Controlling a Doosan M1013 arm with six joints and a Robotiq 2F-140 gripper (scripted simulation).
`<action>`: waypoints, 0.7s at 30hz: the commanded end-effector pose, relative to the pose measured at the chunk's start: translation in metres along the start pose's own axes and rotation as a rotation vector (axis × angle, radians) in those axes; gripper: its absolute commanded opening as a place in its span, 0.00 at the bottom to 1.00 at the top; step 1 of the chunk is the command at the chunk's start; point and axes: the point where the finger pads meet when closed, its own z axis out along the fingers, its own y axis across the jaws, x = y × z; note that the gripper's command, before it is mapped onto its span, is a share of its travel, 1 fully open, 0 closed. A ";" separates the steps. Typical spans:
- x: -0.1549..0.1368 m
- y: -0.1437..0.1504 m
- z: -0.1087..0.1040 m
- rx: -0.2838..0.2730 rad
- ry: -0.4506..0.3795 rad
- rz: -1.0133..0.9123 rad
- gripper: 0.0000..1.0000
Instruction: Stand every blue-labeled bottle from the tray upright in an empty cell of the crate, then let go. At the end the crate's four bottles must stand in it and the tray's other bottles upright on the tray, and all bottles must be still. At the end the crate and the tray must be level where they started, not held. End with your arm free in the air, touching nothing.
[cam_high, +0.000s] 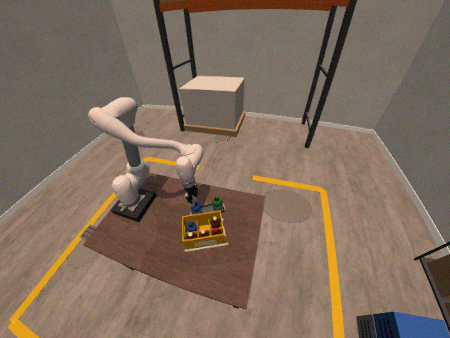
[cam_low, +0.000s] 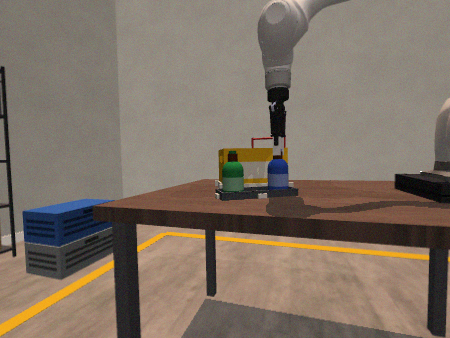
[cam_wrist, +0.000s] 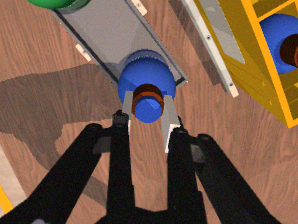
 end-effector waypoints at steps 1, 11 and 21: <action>0.000 0.000 -0.002 0.000 0.000 0.000 0.00; -0.001 0.000 -0.013 0.000 0.000 0.000 0.00; -0.002 0.000 -0.023 0.000 0.000 0.000 0.00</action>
